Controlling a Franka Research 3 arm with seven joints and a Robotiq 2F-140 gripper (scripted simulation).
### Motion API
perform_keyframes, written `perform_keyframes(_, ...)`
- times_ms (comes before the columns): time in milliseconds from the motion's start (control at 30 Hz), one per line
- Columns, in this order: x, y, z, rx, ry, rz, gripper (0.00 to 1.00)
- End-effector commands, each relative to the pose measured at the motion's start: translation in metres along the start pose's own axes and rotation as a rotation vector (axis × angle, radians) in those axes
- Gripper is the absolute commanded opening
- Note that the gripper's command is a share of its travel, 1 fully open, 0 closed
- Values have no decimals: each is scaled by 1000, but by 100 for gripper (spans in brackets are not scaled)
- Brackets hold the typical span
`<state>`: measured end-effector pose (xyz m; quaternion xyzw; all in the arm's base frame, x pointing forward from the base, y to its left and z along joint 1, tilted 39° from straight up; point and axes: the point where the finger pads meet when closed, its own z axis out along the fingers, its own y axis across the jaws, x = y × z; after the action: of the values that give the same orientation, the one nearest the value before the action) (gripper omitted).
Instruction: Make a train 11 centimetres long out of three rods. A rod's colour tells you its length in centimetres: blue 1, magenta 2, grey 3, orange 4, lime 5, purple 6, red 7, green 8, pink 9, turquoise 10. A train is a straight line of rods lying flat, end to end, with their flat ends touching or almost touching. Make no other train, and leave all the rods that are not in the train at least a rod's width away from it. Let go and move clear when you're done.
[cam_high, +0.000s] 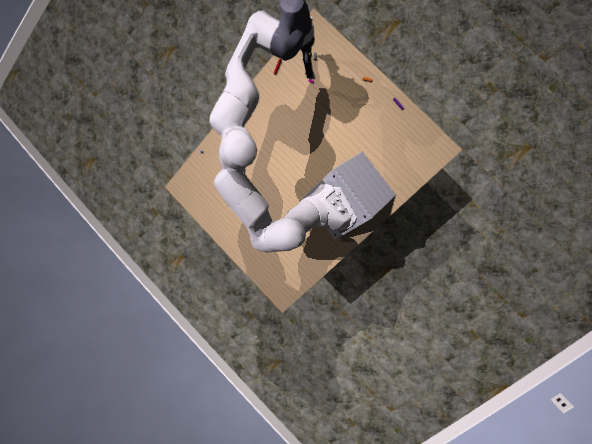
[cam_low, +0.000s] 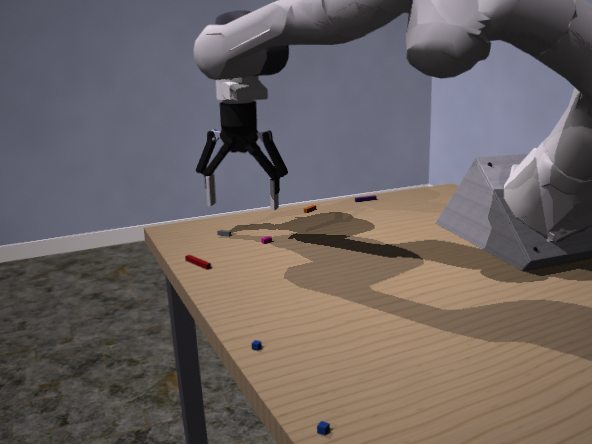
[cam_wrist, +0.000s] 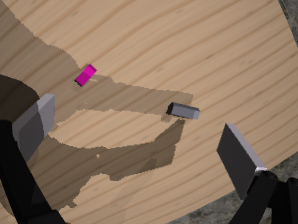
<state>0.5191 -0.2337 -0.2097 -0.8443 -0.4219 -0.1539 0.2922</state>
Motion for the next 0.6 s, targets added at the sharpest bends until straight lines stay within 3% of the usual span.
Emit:
perform_keyframes(0,24,3,0,-1,1,-168,100)
perform_keyframes(567,70,5,0,-1,1,-491,100)
